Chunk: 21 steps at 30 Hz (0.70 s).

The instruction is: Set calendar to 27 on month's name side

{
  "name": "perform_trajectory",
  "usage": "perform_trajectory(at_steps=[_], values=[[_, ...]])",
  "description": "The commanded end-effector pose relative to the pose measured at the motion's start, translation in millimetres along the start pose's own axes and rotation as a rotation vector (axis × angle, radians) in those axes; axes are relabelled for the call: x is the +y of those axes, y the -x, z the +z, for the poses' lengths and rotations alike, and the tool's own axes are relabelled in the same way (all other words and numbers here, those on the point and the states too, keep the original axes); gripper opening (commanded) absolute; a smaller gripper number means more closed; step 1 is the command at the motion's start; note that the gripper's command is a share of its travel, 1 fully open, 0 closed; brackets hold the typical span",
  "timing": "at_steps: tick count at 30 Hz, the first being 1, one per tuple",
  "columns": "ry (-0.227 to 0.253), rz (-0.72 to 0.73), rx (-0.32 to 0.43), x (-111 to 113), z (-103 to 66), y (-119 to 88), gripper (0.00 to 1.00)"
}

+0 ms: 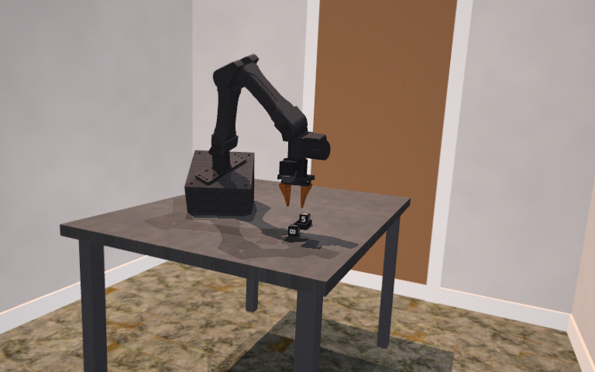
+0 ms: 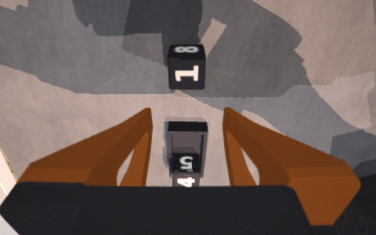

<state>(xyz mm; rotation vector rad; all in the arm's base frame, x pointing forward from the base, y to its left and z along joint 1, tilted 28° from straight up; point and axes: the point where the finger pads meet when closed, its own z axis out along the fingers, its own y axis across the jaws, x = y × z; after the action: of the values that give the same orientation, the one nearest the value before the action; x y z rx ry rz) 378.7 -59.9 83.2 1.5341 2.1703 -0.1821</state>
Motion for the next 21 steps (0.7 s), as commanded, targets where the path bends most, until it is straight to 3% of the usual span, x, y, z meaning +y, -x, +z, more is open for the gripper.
perform_trajectory(at_steps=[1, 21], values=[[0.009, -0.002, -0.003, 2, -2.4, 1, 0.45], [0.008, -0.002, -0.003, 3, 18.4, 1, 0.45]])
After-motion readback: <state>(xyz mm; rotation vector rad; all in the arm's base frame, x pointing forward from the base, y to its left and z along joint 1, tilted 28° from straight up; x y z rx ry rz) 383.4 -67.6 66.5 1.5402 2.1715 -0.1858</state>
